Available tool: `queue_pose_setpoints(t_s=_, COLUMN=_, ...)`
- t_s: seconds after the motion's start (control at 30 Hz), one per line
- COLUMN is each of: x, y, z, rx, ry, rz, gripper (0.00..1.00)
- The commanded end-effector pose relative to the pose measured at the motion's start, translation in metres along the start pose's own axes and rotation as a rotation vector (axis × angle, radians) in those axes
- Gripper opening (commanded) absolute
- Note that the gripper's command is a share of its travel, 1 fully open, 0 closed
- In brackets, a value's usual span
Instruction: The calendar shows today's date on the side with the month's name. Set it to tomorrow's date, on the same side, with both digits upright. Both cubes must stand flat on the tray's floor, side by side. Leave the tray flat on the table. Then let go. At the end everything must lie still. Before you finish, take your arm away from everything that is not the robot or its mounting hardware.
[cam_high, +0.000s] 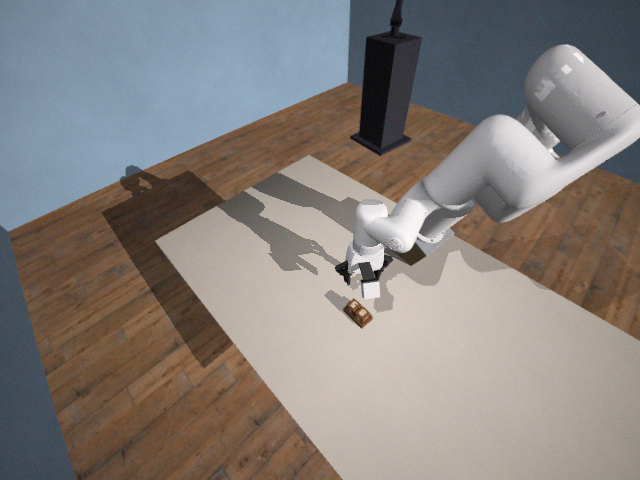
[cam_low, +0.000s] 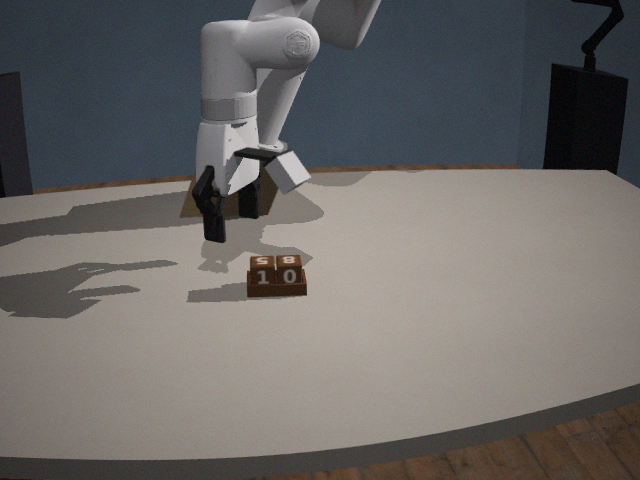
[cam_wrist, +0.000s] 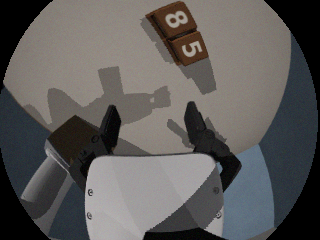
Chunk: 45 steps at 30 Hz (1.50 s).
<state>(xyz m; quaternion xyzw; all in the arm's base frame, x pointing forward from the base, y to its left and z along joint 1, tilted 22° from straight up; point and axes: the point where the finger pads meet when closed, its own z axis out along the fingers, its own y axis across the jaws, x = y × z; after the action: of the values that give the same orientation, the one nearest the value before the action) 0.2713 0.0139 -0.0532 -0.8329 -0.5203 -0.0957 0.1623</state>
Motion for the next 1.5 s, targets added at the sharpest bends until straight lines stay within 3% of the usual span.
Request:
queue_pose_setpoints(t_s=0.0, x=0.017, y=-0.009, z=-0.001, rx=-0.001, ry=-0.002, rz=0.048, gripper=1.0)
queue_pose_setpoints(t_s=0.23, x=0.024, y=-0.013, z=-0.001, rx=-0.001, ry=-0.002, rz=0.057, gripper=1.0)
queue_pose_setpoints(t_s=0.37, x=0.029, y=-0.016, z=-0.001, rx=-0.001, ry=-0.002, rz=0.153, gripper=1.0)
queue_pose_setpoints(t_s=0.47, x=0.047, y=-0.026, z=-0.001, rx=-0.001, ry=-0.002, rz=0.153, gripper=1.0)
queue_pose_setpoints(t_s=0.8, x=0.054, y=-0.031, z=-0.001, rx=-0.001, ry=-0.002, rz=0.258, gripper=1.0)
queue_pose_setpoints(t_s=0.9, x=0.073, y=-0.042, z=-0.001, rx=-0.001, ry=-0.002, rz=0.258, gripper=1.0)
queue_pose_setpoints(t_s=1.47, x=0.101, y=-0.058, z=-0.001, rx=-0.001, ry=-0.002, rz=0.371, gripper=1.0)
